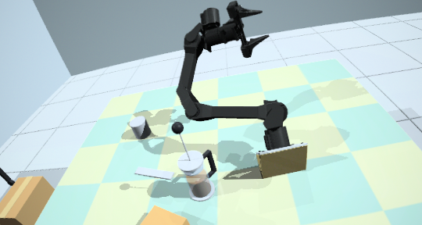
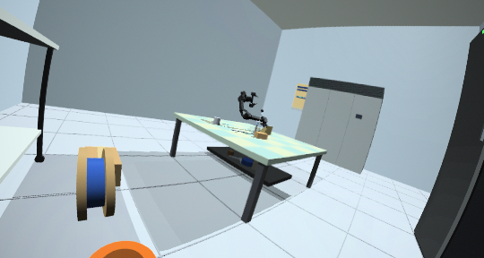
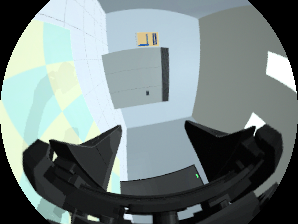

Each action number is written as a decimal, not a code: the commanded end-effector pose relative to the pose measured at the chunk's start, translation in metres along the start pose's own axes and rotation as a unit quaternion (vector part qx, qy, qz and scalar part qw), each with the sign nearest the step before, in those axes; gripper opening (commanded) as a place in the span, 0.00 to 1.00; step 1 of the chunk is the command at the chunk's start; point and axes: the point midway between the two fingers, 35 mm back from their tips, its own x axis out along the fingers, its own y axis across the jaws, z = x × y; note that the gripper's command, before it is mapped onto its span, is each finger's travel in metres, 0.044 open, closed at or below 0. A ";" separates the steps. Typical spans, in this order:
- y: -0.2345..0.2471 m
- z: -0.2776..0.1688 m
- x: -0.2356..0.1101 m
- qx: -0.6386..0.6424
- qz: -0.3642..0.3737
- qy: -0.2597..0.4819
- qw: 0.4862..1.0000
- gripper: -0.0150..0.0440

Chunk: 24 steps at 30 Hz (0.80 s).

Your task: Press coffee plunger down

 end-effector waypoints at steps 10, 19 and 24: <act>-0.025 -0.045 0.072 0.135 -0.106 0.269 0.948 1.00; -0.069 -0.155 0.089 0.292 -0.310 0.527 0.736 1.00; -0.080 -0.218 0.062 0.348 -0.410 0.608 0.584 1.00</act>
